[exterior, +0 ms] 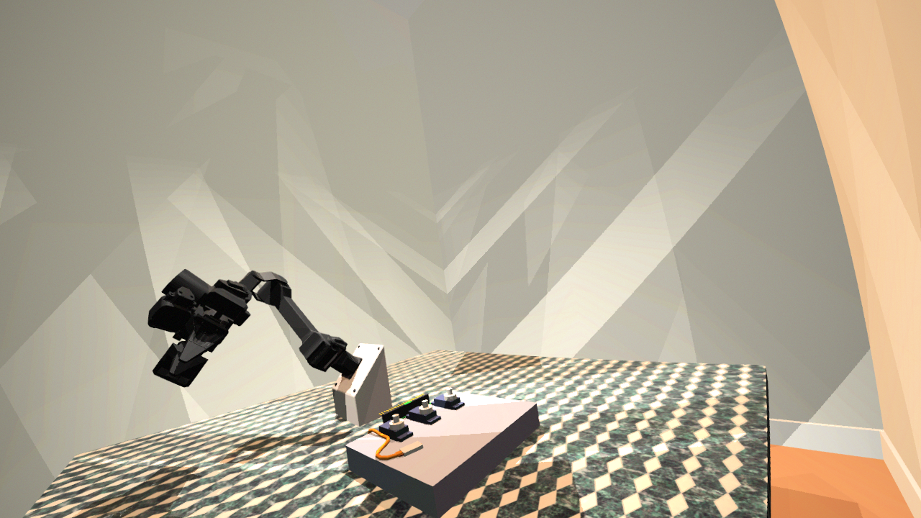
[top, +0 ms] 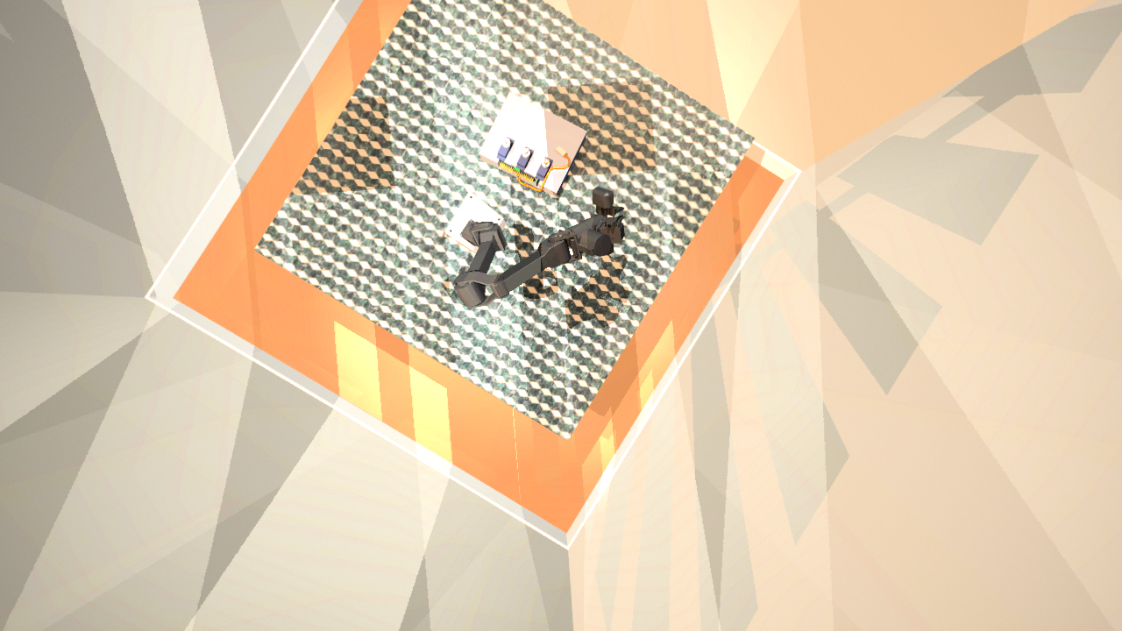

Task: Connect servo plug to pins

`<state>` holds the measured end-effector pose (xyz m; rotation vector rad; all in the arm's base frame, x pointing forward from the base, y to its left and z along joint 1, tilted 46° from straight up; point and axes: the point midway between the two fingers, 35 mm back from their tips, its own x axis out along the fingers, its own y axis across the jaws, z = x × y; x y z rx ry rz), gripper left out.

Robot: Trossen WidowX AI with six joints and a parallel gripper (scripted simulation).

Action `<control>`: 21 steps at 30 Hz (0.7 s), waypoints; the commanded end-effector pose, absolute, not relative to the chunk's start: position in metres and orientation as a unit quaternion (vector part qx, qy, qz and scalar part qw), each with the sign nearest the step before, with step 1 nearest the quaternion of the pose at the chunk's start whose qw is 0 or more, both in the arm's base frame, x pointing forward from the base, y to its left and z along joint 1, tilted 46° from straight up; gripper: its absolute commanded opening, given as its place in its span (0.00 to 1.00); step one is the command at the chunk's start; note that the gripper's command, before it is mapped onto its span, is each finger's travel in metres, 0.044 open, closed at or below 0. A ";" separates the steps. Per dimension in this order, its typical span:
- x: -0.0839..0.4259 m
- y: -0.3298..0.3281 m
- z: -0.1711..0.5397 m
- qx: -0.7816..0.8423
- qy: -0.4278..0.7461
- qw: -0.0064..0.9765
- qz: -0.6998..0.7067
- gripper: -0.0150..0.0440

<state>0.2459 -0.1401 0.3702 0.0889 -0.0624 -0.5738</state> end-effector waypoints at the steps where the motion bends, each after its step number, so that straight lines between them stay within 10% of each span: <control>1: 0.260 -0.126 0.363 0.037 -0.026 0.968 -0.247 0.45; 21: 0.308 -0.030 0.337 0.008 -0.029 0.998 -0.054 0.45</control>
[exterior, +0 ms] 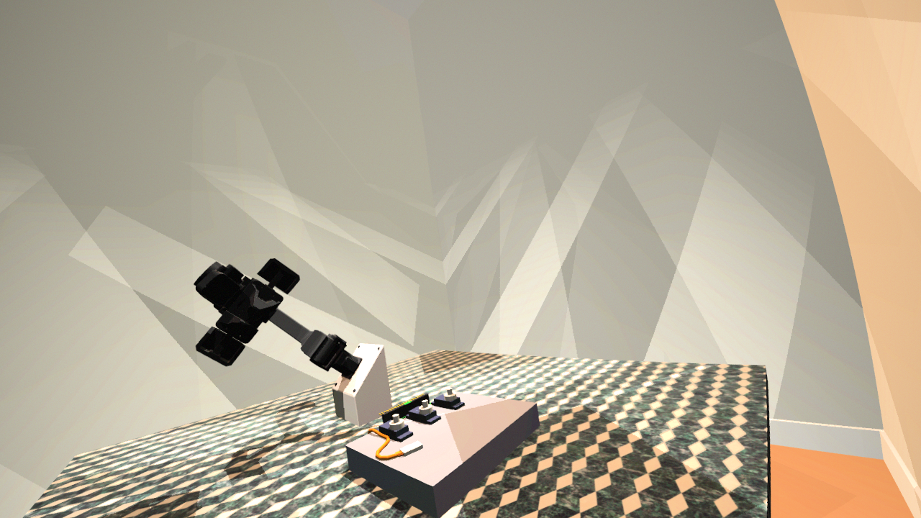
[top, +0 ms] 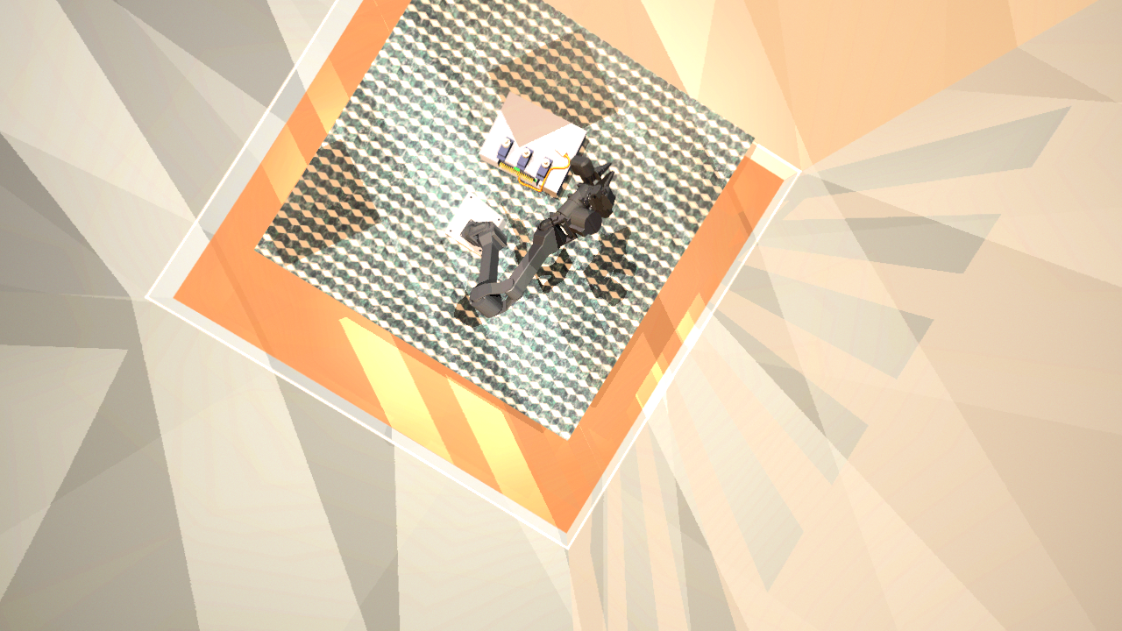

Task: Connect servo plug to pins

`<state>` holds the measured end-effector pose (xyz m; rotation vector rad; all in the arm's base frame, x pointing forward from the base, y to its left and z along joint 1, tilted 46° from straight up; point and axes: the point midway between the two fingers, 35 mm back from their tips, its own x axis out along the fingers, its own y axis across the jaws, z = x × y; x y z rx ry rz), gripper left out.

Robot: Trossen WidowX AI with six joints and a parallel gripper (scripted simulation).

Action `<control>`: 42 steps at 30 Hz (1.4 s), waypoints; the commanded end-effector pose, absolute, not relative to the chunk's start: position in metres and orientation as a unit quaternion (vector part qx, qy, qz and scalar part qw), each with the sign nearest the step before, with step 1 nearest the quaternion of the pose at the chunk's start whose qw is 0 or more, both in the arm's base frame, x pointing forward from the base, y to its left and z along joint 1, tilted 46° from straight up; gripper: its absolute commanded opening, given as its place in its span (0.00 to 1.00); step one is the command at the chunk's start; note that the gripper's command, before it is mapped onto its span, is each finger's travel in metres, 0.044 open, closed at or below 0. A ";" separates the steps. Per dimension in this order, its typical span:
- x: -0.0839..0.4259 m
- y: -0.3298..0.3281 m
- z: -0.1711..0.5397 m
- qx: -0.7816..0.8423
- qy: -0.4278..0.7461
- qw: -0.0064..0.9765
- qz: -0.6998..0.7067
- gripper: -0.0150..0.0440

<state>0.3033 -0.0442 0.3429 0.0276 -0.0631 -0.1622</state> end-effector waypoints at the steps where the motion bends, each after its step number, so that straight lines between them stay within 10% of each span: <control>1: 0.310 -0.024 0.335 0.006 -0.030 0.999 -0.044 0.45; 42: 0.397 -0.028 0.215 -0.311 0.340 0.886 -0.046 0.45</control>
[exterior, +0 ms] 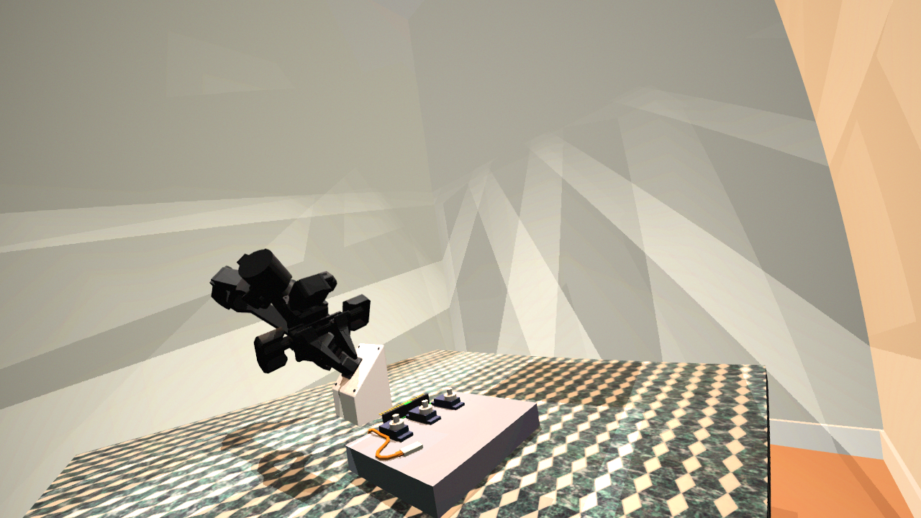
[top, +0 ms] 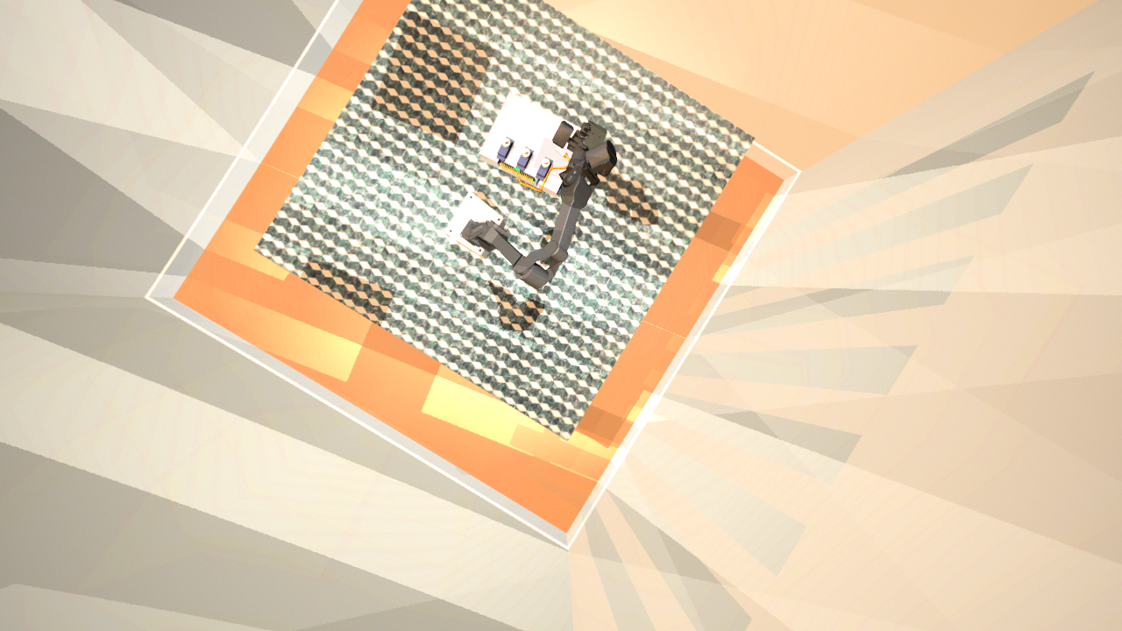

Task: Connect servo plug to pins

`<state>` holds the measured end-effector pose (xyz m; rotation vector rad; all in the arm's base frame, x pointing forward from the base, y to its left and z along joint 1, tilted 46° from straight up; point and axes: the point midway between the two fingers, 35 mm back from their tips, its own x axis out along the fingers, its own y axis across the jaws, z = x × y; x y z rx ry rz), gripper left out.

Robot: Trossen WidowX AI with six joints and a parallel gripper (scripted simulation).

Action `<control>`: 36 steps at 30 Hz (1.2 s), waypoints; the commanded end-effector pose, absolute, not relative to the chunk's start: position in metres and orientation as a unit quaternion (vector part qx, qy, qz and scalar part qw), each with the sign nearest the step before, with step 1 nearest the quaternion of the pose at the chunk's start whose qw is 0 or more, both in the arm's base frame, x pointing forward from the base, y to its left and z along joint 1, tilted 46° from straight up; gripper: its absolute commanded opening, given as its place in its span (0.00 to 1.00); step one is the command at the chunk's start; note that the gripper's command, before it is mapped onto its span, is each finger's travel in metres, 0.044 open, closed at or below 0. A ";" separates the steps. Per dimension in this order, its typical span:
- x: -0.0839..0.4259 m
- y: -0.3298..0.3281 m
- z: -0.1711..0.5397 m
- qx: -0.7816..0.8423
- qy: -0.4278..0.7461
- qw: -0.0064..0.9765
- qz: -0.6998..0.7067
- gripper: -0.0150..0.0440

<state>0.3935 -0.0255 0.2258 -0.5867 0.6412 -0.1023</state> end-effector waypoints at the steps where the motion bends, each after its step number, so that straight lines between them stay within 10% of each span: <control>1: 0.398 -0.028 0.212 -0.320 0.350 0.879 -0.044 0.45; 36: 0.413 -0.046 0.107 -0.596 0.614 0.504 0.119 0.45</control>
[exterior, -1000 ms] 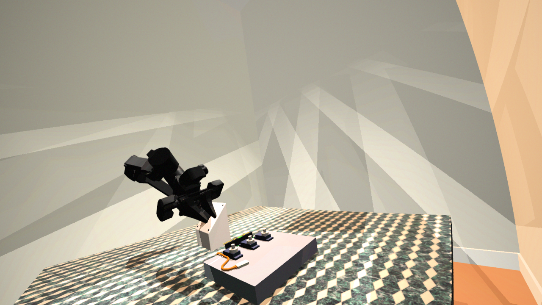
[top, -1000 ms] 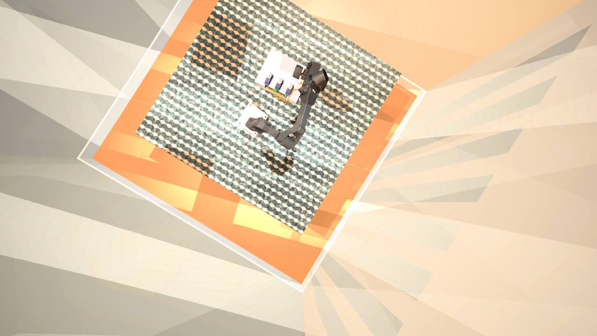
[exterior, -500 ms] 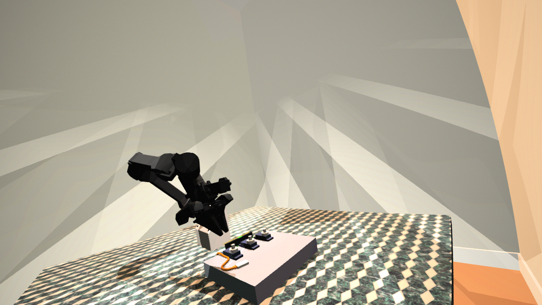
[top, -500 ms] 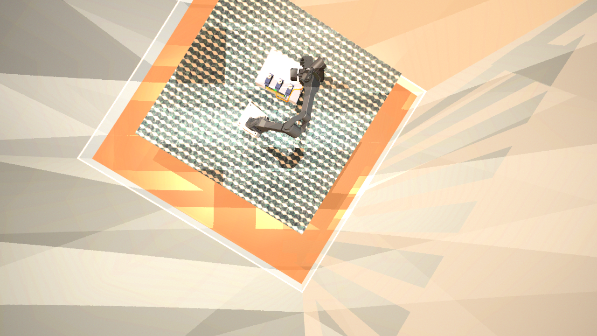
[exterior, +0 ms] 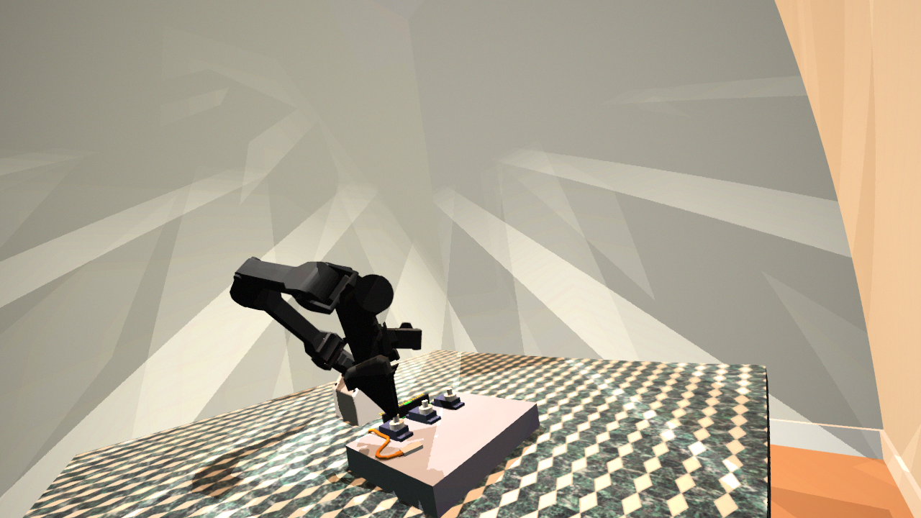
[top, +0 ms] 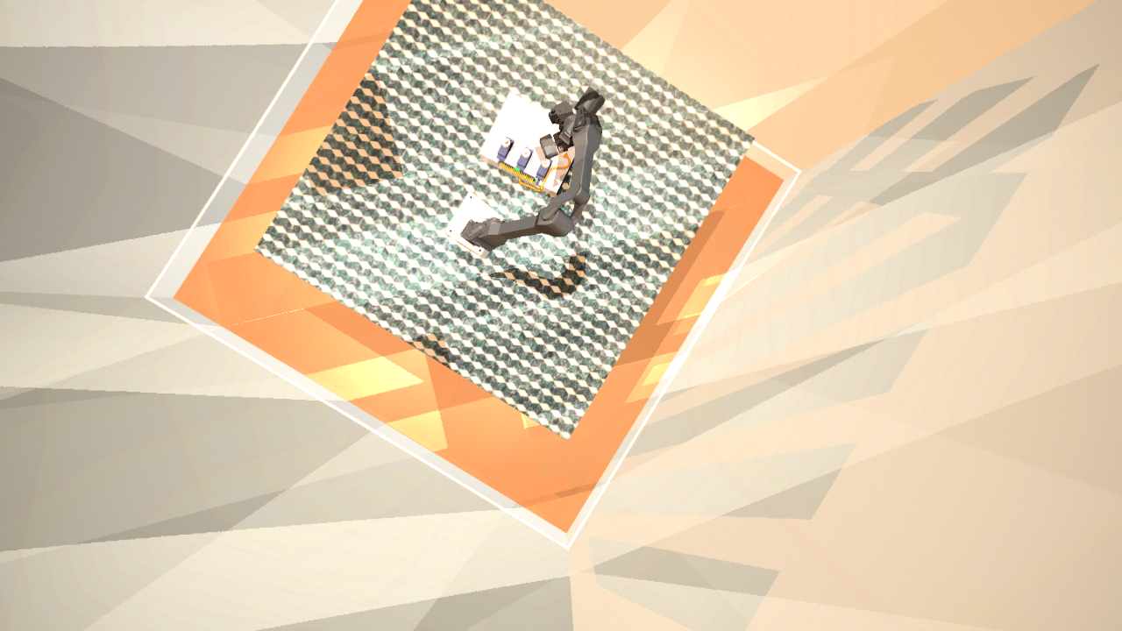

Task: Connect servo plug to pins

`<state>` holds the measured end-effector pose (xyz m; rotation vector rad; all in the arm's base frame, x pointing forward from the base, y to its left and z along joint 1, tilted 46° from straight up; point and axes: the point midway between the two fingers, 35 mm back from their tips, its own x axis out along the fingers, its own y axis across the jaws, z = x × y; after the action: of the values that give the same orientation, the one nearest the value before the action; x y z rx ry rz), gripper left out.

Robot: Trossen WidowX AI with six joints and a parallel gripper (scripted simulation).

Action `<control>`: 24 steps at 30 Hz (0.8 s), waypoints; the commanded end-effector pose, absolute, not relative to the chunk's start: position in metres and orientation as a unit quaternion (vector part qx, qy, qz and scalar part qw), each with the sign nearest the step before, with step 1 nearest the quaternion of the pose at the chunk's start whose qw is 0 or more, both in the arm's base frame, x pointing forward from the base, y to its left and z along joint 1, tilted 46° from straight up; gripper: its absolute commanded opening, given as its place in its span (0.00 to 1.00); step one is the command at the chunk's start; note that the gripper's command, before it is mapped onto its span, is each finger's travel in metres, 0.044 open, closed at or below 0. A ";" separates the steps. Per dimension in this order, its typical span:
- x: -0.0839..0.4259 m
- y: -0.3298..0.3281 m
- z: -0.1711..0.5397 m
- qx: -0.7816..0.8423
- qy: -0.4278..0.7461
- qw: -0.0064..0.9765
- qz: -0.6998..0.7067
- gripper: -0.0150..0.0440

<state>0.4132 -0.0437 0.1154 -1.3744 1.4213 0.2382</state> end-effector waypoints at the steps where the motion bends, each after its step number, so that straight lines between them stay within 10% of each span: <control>1: 0.413 -0.046 0.105 -0.601 0.619 0.490 0.126 0.45; 24: 0.414 -0.068 0.062 -0.652 0.655 0.321 0.207 0.45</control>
<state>0.4156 -0.0568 0.0707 -1.7159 1.7026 0.5399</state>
